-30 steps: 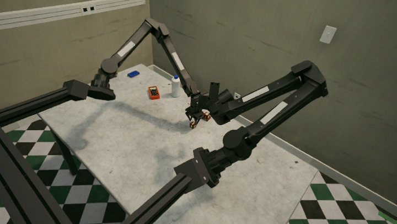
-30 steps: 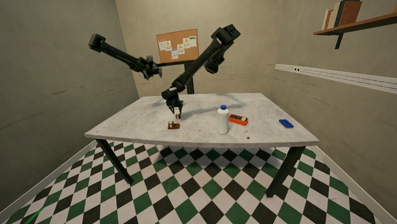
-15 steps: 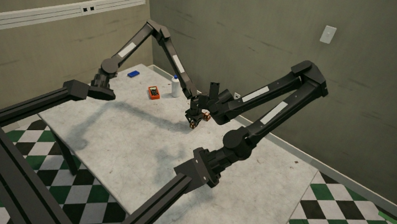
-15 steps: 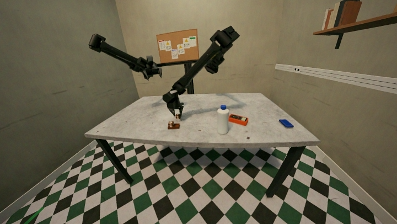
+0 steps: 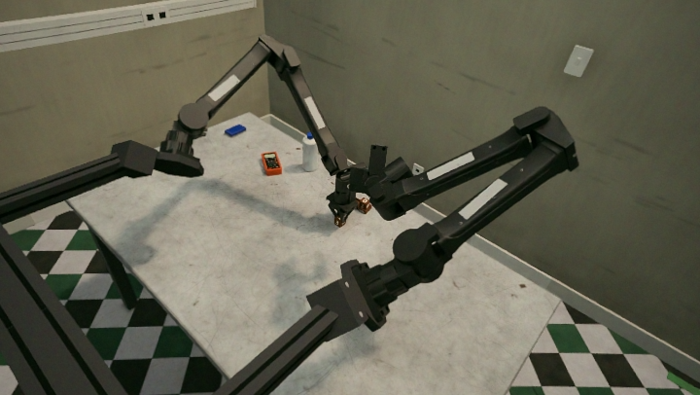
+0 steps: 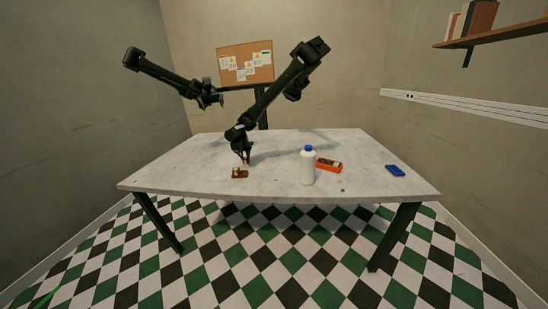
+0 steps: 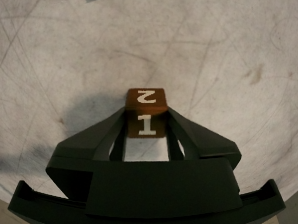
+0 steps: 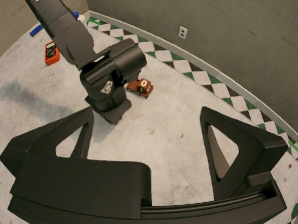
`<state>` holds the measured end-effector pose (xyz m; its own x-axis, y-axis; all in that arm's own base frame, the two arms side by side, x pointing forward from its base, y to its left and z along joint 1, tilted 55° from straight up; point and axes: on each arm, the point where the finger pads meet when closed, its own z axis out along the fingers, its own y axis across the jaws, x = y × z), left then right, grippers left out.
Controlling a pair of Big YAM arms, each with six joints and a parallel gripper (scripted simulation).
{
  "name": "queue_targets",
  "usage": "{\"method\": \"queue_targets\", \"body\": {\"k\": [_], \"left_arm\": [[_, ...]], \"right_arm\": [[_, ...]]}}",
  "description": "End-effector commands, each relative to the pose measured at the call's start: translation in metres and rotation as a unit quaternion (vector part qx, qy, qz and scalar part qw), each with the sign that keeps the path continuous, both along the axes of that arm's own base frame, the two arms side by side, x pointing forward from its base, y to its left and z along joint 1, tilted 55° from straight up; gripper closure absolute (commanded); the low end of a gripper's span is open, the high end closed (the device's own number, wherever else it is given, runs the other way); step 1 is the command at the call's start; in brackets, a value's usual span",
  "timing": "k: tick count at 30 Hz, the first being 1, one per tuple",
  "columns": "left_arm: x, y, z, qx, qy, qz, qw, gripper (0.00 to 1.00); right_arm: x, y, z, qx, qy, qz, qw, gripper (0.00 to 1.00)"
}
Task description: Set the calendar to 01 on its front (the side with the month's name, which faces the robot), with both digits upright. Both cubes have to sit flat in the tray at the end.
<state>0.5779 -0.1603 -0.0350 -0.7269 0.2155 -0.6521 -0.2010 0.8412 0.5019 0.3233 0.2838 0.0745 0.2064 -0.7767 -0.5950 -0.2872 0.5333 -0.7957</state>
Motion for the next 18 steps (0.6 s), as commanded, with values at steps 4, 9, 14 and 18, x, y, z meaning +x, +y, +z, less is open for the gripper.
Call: {"method": "queue_targets", "body": {"k": [4,9,14,18], "left_arm": [[0.002,-0.004,0.003,-0.002,-0.003,-0.003,1.0,0.72],[0.002,-0.004,0.003,-0.002,-0.003,-0.003,1.0,0.97],[0.0,-0.004,0.002,-0.002,-0.001,-0.002,1.0,0.77],[-0.018,-0.025,0.022,-0.005,-0.007,-0.009,1.0,0.74]], "right_arm": [[0.0,0.0,-0.001,0.0,0.001,0.0,1.0,0.0],[0.0,0.0,-0.001,0.0,0.001,0.0,1.0,0.0],[0.0,0.0,-0.001,0.0,0.001,0.0,1.0,0.0],[0.0,0.0,-0.001,0.0,0.001,0.0,1.0,0.0]]}}
